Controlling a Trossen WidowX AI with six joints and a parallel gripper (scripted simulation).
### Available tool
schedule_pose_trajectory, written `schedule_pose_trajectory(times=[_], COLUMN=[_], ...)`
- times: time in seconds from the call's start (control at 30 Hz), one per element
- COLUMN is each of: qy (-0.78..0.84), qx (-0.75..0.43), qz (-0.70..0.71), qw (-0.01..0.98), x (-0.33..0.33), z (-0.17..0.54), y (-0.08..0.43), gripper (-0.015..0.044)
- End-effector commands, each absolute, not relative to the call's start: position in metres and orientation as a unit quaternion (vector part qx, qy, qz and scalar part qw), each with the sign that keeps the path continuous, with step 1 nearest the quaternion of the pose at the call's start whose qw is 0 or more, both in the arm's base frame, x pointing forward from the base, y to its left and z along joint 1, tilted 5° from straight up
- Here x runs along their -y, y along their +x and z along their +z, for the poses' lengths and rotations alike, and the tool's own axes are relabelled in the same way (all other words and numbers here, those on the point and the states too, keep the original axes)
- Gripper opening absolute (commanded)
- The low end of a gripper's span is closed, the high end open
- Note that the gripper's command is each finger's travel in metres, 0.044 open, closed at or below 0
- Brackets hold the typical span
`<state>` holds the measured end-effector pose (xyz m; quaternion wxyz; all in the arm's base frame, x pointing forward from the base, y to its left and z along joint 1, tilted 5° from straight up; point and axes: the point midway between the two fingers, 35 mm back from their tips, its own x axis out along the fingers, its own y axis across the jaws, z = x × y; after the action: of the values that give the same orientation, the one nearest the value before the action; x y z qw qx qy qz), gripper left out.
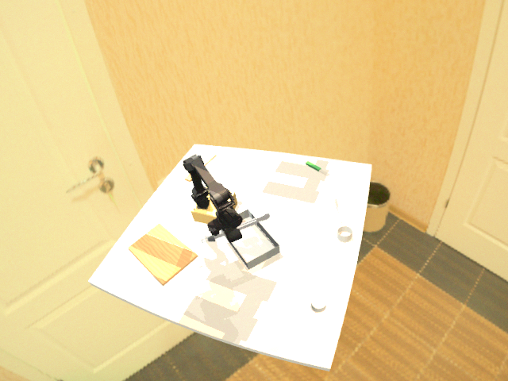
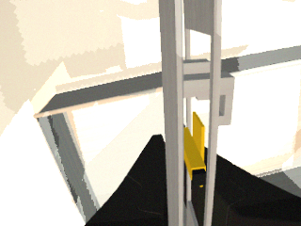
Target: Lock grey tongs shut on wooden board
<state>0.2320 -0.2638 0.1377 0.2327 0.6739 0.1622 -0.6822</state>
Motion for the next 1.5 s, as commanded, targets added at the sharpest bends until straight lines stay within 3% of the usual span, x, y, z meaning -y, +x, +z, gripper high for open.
schedule_pose_trajectory(times=[0.0, 0.93, 1.47], qy=[0.687, 0.712, 0.702], qx=[-0.127, 0.110, 0.188], qz=[-0.687, -0.692, -0.677], qw=[0.200, -0.036, -0.115], x=[0.276, 0.332, 0.337], z=[0.140, 0.145, 0.144], y=[0.214, 0.065, 0.012], gripper=[-0.0150, -0.0150, -0.0150])
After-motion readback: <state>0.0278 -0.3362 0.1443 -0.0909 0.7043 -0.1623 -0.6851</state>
